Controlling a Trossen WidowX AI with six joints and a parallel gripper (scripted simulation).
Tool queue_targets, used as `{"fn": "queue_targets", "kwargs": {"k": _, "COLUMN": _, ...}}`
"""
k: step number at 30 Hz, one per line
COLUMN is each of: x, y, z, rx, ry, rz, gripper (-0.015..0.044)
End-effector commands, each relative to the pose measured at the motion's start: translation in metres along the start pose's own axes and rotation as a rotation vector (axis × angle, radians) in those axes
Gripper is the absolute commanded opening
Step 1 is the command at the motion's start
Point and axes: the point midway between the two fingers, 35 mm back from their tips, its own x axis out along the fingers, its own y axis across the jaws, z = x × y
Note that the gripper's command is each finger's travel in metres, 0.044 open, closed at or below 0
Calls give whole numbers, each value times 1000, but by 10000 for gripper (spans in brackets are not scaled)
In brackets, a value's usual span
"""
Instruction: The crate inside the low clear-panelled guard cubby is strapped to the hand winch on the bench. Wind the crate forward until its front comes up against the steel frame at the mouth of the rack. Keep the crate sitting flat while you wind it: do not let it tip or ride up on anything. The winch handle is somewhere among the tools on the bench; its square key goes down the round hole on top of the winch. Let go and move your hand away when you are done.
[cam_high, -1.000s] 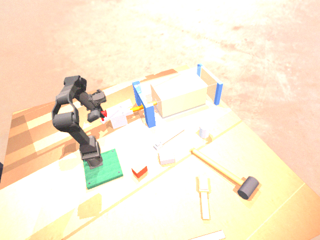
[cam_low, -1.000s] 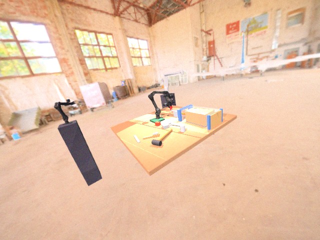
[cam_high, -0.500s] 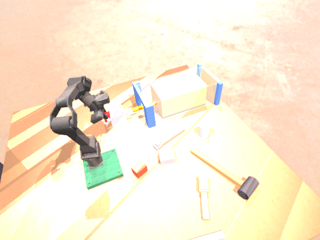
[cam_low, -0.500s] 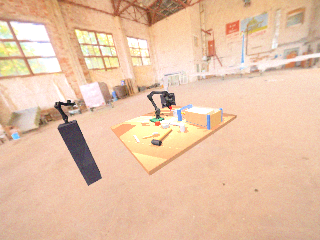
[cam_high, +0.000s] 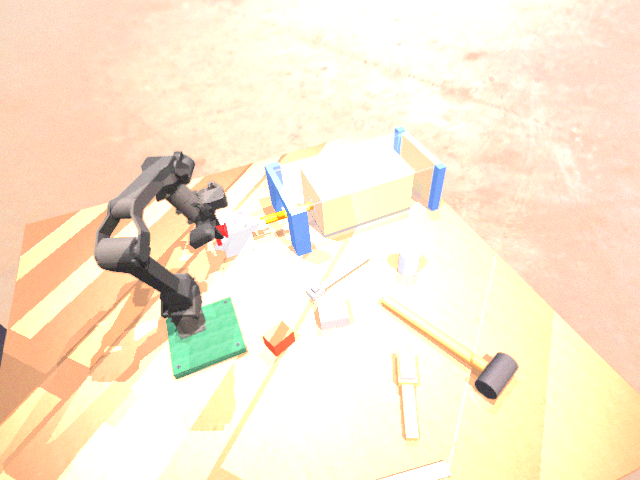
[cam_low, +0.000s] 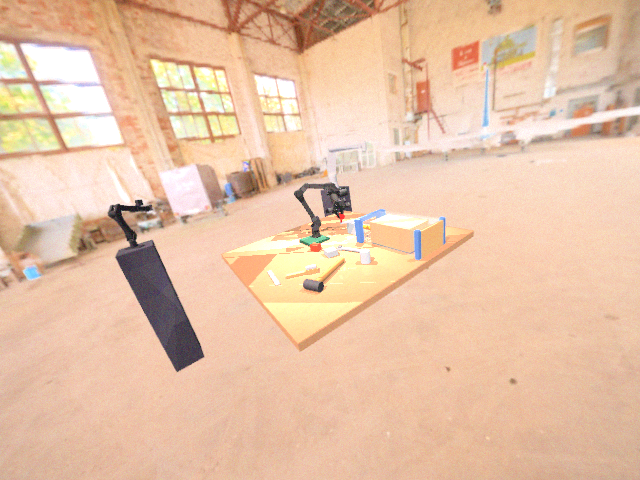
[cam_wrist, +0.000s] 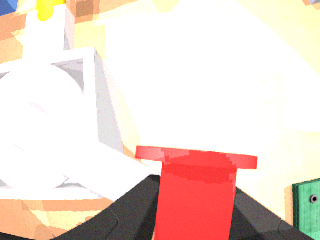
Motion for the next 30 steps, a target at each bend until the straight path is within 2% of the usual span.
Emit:
{"fn": "queue_targets", "kwargs": {"k": 1, "x": 7, "y": -2, "z": 9, "rx": 10, "ry": -21, "rz": -11, "gripper": 0}}
{"fn": "queue_targets", "kwargs": {"k": 30, "x": 22, "y": -3, "z": 44, "rx": 9, "ry": -24, "rz": -11, "gripper": 0}}
